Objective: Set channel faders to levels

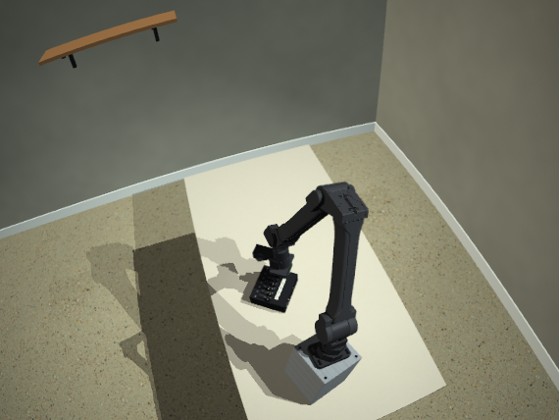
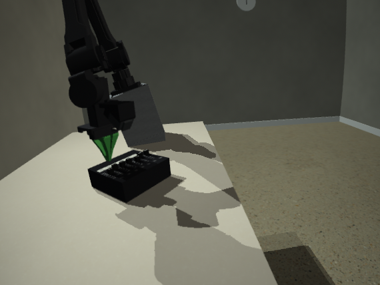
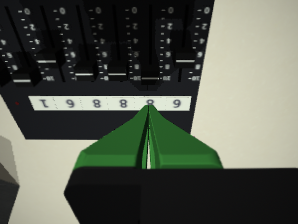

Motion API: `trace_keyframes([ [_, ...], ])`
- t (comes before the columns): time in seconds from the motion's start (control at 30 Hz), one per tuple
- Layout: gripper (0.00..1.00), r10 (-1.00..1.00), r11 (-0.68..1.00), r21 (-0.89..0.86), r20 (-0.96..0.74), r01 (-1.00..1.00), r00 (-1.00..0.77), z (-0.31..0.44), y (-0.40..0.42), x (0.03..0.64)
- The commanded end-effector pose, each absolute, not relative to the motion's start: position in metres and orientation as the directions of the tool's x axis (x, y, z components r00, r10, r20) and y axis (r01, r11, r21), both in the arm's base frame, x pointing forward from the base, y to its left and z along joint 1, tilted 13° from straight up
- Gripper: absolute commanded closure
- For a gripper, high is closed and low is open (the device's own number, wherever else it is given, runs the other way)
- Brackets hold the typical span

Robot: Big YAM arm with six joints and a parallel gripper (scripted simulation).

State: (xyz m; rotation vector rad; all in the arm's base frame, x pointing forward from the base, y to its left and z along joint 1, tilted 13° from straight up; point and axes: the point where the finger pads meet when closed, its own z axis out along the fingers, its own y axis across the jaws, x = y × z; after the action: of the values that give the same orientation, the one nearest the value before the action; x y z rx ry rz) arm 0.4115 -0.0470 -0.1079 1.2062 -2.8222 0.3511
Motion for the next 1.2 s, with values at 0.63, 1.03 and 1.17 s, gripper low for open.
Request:
trace_keyframes([
  [0.63,1.00,-0.711,0.667,-0.229,0.090,-0.709,-0.698,-0.0864,-0.0501,0.4393],
  [1.03,1.00,-0.711,0.667,-0.229,0.090,-0.709,-0.698,-0.0864,-0.0501,0.4393],
  [1.17,1.00,-0.711,0.667,-0.229,0.090,-0.709,-0.698,-0.0864,-0.0501,0.4393],
])
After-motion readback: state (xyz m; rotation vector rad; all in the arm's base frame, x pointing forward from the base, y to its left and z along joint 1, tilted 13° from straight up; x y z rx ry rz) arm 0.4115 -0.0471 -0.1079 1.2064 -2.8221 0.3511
